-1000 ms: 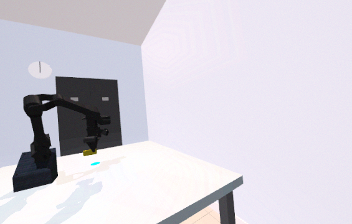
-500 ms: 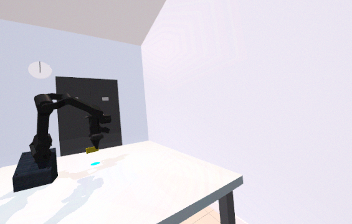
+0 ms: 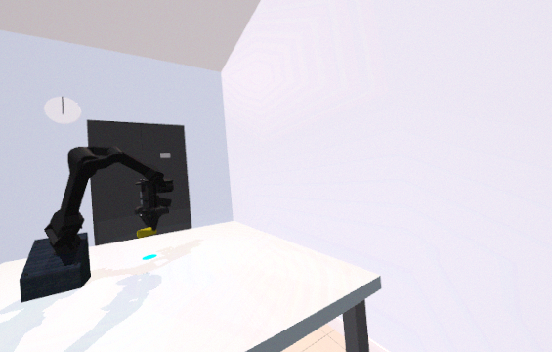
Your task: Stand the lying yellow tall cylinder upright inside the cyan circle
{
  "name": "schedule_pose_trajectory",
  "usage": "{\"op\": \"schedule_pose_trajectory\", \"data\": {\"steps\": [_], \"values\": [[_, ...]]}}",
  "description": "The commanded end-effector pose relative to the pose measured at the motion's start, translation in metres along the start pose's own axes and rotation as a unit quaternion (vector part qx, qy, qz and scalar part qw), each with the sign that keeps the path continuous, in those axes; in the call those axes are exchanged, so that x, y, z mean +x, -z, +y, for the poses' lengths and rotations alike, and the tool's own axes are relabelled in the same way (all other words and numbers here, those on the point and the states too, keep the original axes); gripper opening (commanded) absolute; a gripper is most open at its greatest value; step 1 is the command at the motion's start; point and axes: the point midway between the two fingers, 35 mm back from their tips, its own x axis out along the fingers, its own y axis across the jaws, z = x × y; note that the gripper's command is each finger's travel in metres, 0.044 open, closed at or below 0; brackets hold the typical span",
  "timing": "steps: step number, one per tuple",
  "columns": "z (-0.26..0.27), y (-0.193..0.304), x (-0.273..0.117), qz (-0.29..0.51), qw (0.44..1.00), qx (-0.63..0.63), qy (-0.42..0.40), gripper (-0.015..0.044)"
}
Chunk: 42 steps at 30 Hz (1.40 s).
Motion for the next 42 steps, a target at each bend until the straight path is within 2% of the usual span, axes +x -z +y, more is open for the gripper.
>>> {"op": "schedule_pose_trajectory", "data": {"steps": [1,32,42], "values": [[0.013,-0.008,-0.002,-0.004,0.999,-0.046,-0.003,0.0105],[0.11,-0.029,0.0,0.012,0.94,-0.34,0.006,0.0105],[0.115,-0.029,0.003,0.011,0.936,-0.353,-0.002,0.0105]]}}
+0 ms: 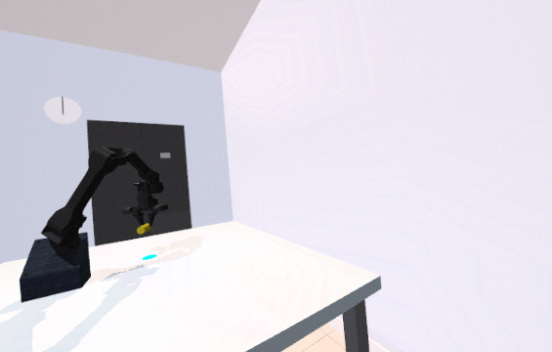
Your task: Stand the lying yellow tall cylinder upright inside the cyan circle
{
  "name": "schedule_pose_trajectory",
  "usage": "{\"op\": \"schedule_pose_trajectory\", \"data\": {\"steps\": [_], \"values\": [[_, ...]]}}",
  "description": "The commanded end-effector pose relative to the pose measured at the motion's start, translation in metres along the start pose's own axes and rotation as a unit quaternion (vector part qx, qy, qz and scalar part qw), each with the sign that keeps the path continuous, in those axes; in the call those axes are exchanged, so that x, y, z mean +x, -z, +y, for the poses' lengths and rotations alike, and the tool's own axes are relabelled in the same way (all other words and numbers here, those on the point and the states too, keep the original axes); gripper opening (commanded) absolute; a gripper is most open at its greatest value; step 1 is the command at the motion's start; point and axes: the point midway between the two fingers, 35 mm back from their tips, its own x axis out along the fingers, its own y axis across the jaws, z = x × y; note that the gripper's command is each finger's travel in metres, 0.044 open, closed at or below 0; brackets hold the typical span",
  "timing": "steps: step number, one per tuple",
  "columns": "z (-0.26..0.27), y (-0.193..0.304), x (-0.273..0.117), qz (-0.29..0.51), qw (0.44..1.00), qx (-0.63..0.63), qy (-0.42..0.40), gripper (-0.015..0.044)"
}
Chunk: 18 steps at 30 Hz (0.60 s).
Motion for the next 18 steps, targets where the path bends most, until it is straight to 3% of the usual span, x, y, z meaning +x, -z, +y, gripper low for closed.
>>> {"op": "schedule_pose_trajectory", "data": {"steps": [1,18], "values": [[0.001,-0.003,0.002,-0.009,1.0,-0.004,-0.01,0.0105],[0.006,-0.003,0.015,-0.051,0.997,-0.001,-0.059,0.0105]]}}
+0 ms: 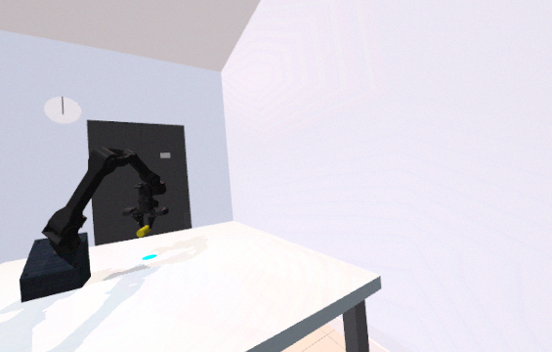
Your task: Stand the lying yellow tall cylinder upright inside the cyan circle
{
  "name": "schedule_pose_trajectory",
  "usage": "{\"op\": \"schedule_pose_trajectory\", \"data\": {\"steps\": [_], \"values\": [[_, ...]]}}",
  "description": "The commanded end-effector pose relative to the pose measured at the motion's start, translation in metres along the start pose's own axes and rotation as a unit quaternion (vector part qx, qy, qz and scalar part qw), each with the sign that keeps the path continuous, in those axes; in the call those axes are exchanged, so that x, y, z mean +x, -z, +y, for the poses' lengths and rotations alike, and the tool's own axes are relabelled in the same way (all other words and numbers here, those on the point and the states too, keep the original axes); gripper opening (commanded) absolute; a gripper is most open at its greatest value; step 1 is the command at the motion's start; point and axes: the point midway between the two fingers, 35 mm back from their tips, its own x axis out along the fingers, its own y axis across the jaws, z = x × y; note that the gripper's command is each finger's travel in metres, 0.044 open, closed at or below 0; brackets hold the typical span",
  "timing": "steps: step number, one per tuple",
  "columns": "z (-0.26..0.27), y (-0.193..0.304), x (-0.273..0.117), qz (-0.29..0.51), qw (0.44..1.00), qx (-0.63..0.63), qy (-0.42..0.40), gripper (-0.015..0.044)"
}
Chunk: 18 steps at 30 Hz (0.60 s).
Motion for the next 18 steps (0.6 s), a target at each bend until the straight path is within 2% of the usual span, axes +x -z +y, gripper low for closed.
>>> {"op": "schedule_pose_trajectory", "data": {"steps": [1,18], "values": [[0.003,0.001,0.005,-0.011,1.0,-0.003,-0.016,0.0105],[0.006,0.001,0.016,-0.059,0.997,0.0,-0.057,0.0105]]}}
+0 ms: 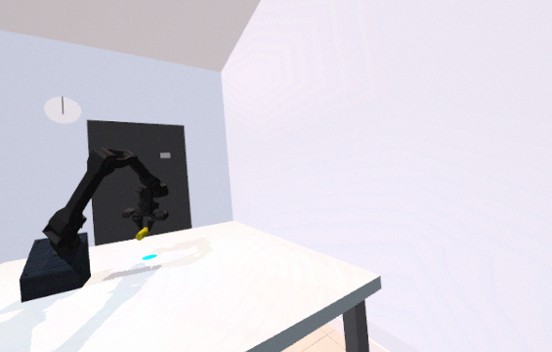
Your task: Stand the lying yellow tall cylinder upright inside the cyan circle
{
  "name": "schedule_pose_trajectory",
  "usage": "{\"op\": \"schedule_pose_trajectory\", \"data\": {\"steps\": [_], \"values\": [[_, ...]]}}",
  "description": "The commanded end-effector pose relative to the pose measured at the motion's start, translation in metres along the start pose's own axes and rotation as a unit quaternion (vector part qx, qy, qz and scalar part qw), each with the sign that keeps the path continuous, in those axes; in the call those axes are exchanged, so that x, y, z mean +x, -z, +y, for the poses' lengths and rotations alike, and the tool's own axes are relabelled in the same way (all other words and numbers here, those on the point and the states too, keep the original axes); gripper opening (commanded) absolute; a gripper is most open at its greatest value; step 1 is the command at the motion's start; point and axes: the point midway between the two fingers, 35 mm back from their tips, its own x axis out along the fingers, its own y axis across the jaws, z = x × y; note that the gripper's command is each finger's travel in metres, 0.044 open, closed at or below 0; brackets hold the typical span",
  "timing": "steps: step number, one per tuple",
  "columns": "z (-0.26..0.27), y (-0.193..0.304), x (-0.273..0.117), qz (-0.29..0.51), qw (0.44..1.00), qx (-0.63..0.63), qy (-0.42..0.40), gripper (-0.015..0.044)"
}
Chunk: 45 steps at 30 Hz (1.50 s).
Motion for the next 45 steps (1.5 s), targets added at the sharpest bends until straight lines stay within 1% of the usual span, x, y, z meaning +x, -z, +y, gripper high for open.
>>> {"op": "schedule_pose_trajectory", "data": {"steps": [1,45], "values": [[0.002,0.002,0.004,-0.013,1.0,-0.003,-0.014,0.0105],[0.005,0.001,0.021,-0.157,0.984,-0.005,-0.086,0.0105]]}}
